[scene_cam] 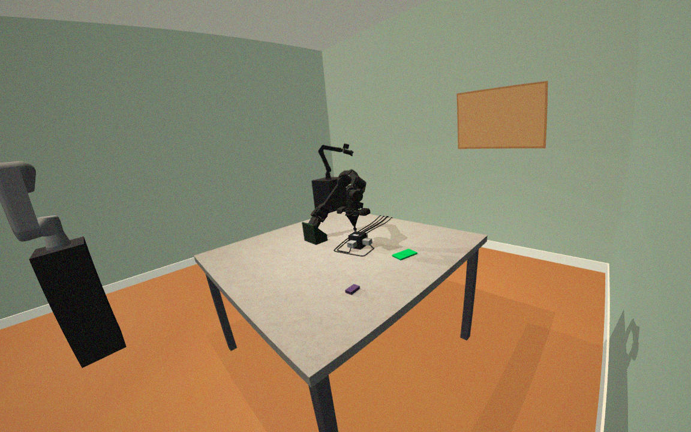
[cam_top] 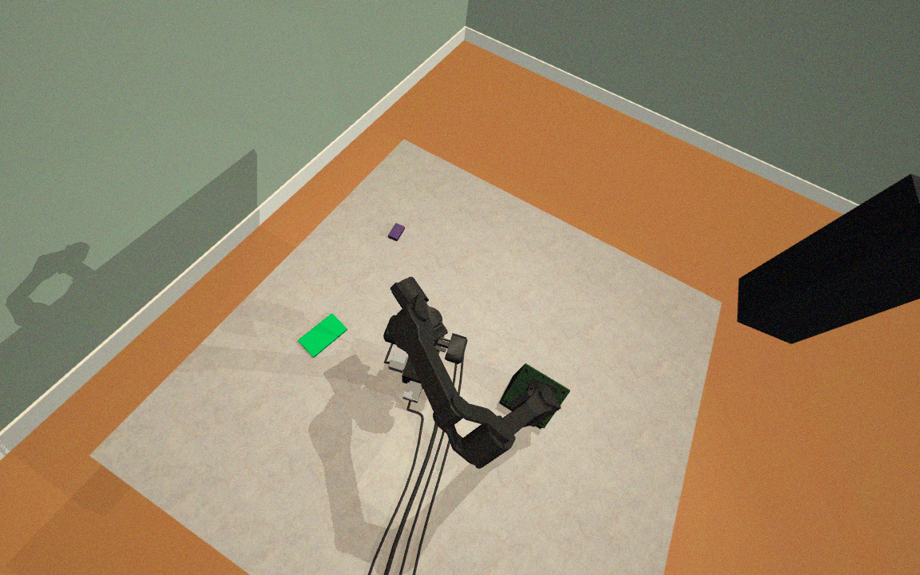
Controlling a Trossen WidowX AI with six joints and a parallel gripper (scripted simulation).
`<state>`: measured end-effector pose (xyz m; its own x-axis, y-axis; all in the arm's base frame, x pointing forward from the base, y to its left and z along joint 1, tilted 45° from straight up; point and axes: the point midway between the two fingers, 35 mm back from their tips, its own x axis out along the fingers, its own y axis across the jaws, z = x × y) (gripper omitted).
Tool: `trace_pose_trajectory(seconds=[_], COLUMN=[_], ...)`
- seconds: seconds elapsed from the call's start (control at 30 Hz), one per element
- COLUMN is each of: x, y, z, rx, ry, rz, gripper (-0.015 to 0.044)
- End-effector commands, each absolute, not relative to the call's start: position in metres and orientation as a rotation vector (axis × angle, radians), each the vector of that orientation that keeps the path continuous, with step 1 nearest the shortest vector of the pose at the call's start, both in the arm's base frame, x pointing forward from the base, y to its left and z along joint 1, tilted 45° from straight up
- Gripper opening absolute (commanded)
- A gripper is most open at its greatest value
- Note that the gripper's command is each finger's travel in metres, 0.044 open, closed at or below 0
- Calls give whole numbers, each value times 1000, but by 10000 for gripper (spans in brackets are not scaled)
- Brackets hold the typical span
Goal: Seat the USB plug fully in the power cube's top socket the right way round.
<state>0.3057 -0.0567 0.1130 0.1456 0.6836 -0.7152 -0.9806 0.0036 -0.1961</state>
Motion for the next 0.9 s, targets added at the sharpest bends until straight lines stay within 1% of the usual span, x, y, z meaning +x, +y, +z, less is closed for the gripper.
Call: trace_pose_trajectory(seconds=[0.0,0.23,0.87], x=[306,306,306], y=[-60,-58,-58], z=[116,114,114], rx=[-779,-725,-312], ry=[488,526,830], rz=[1387,1367,1166], gripper=[0,0,0])
